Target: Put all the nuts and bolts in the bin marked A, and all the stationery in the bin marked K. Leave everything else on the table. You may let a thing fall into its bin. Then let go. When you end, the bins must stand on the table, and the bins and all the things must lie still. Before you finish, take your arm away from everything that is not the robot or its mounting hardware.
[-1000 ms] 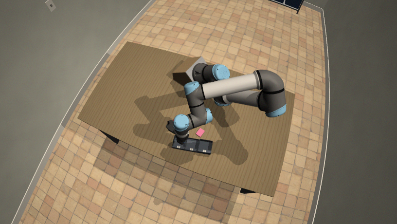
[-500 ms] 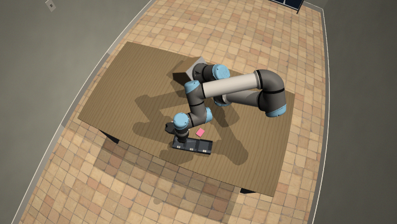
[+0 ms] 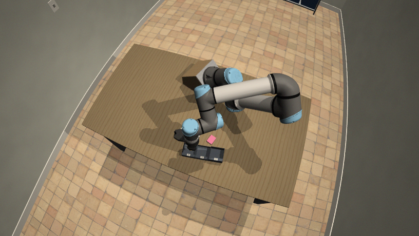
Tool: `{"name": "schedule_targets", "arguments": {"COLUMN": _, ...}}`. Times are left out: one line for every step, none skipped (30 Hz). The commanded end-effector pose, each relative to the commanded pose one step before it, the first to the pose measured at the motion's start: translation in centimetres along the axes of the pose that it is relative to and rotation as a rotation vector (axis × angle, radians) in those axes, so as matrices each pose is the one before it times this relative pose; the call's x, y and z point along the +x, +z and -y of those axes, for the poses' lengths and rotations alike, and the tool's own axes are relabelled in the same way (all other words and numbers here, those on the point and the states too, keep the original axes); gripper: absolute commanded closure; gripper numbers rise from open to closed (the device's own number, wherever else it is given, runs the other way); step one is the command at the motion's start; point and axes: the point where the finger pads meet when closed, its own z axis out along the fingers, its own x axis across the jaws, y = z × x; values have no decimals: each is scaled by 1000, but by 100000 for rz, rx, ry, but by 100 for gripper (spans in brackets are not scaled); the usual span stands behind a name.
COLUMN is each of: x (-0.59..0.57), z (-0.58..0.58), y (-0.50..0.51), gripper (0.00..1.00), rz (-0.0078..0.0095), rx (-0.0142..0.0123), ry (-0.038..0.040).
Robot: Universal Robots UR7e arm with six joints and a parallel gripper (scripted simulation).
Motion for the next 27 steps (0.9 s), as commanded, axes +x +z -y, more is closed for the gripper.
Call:
{"name": "schedule_targets", "arguments": {"x": -22, "z": 18, "y": 543, "gripper": 66, "rz": 60, "rx": 25, "ry": -90}}
{"name": "schedule_targets", "arguments": {"x": 0, "z": 0, "y": 199, "gripper": 66, "rz": 0, "rx": 0, "ry": 0}}
{"name": "schedule_targets", "arguments": {"x": 0, "z": 0, "y": 199, "gripper": 66, "rz": 0, "rx": 0, "ry": 0}}
{"name": "schedule_targets", "arguments": {"x": 0, "z": 0, "y": 199, "gripper": 66, "rz": 0, "rx": 0, "ry": 0}}
{"name": "schedule_targets", "arguments": {"x": 0, "z": 0, "y": 200, "gripper": 66, "rz": 0, "rx": 0, "ry": 0}}
{"name": "schedule_targets", "arguments": {"x": 0, "z": 0, "y": 200, "gripper": 66, "rz": 0, "rx": 0, "ry": 0}}
{"name": "schedule_targets", "arguments": {"x": 0, "z": 0, "y": 200, "gripper": 66, "rz": 0, "rx": 0, "ry": 0}}
{"name": "schedule_targets", "arguments": {"x": 0, "z": 0, "y": 200, "gripper": 66, "rz": 0, "rx": 0, "ry": 0}}
{"name": "schedule_targets", "arguments": {"x": 0, "z": 0, "y": 0, "gripper": 66, "rz": 0, "rx": 0, "ry": 0}}
{"name": "schedule_targets", "arguments": {"x": 0, "z": 0, "y": 0, "gripper": 66, "rz": 0, "rx": 0, "ry": 0}}
{"name": "schedule_targets", "arguments": {"x": -1, "z": 0, "y": 202, "gripper": 66, "rz": 0, "rx": 0, "ry": 0}}
{"name": "schedule_targets", "arguments": {"x": 0, "z": 0, "y": 200, "gripper": 66, "rz": 0, "rx": 0, "ry": 0}}
{"name": "schedule_targets", "arguments": {"x": 0, "z": 0, "y": 199, "gripper": 66, "rz": 0, "rx": 0, "ry": 0}}
{"name": "schedule_targets", "arguments": {"x": 0, "z": 0, "y": 200, "gripper": 66, "rz": 0, "rx": 0, "ry": 0}}
{"name": "schedule_targets", "arguments": {"x": 0, "z": 0, "y": 200, "gripper": 66, "rz": 0, "rx": 0, "ry": 0}}
{"name": "schedule_targets", "arguments": {"x": 0, "z": 0, "y": 200, "gripper": 66, "rz": 0, "rx": 0, "ry": 0}}
{"name": "schedule_targets", "arguments": {"x": 0, "z": 0, "y": 200, "gripper": 66, "rz": 0, "rx": 0, "ry": 0}}
{"name": "schedule_targets", "arguments": {"x": 0, "z": 0, "y": 200, "gripper": 66, "rz": 0, "rx": 0, "ry": 0}}
{"name": "schedule_targets", "arguments": {"x": 0, "z": 0, "y": 200, "gripper": 66, "rz": 0, "rx": 0, "ry": 0}}
{"name": "schedule_targets", "arguments": {"x": 0, "z": 0, "y": 200, "gripper": 66, "rz": 0, "rx": 0, "ry": 0}}
{"name": "schedule_targets", "arguments": {"x": 0, "z": 0, "y": 200, "gripper": 66, "rz": 0, "rx": 0, "ry": 0}}
{"name": "schedule_targets", "arguments": {"x": -4, "z": 4, "y": 101, "gripper": 66, "rz": 0, "rx": 0, "ry": 0}}
{"name": "schedule_targets", "arguments": {"x": -4, "z": 4, "y": 1, "gripper": 66, "rz": 0, "rx": 0, "ry": 0}}
{"name": "schedule_targets", "arguments": {"x": -5, "z": 4, "y": 1, "gripper": 66, "rz": 0, "rx": 0, "ry": 0}}
{"name": "schedule_targets", "arguments": {"x": -5, "z": 4, "y": 1, "gripper": 66, "rz": 0, "rx": 0, "ry": 0}}
{"name": "schedule_targets", "arguments": {"x": 0, "z": 0, "y": 0, "gripper": 66, "rz": 0, "rx": 0, "ry": 0}}
{"name": "schedule_targets", "arguments": {"x": 0, "z": 0, "y": 0, "gripper": 66, "rz": 0, "rx": 0, "ry": 0}}
